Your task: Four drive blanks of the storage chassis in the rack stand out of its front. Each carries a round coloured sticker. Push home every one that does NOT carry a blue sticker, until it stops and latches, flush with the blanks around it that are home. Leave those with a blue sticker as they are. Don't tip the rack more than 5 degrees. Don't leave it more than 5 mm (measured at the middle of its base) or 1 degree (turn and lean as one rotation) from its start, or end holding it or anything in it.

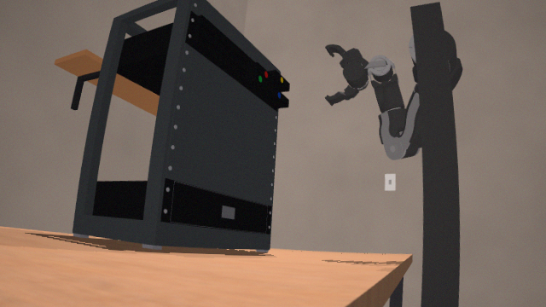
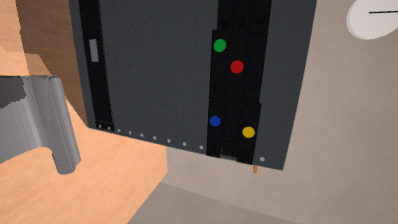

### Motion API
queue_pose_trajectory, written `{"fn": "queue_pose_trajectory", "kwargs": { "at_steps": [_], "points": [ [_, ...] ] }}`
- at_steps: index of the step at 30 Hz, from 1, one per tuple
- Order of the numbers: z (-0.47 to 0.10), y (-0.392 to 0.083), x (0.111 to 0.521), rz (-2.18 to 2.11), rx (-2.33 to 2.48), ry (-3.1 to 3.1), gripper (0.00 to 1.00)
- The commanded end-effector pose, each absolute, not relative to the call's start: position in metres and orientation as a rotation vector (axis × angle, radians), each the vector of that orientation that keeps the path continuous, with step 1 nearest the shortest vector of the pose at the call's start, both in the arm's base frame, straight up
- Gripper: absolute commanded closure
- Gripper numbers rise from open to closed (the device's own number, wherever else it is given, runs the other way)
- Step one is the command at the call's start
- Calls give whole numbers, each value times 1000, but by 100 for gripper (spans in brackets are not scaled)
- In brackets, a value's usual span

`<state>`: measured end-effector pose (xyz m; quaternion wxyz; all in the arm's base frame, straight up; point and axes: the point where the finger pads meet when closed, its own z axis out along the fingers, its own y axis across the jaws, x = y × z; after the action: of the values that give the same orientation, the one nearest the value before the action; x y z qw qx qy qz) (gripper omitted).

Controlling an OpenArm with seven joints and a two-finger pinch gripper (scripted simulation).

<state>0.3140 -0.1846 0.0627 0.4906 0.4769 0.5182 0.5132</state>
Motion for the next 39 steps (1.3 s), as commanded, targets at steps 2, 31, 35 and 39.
{"fn": "queue_pose_trajectory", "kwargs": {
  "at_steps": [2,31,35,39],
  "points": [
    [62,-188,313,1249,1176,1244,0],
    [62,-189,313,1249,1181,1237,0],
    [62,-189,313,1249,1181,1237,0],
    [62,-188,315,1249,1183,1237,0]
  ]
}}
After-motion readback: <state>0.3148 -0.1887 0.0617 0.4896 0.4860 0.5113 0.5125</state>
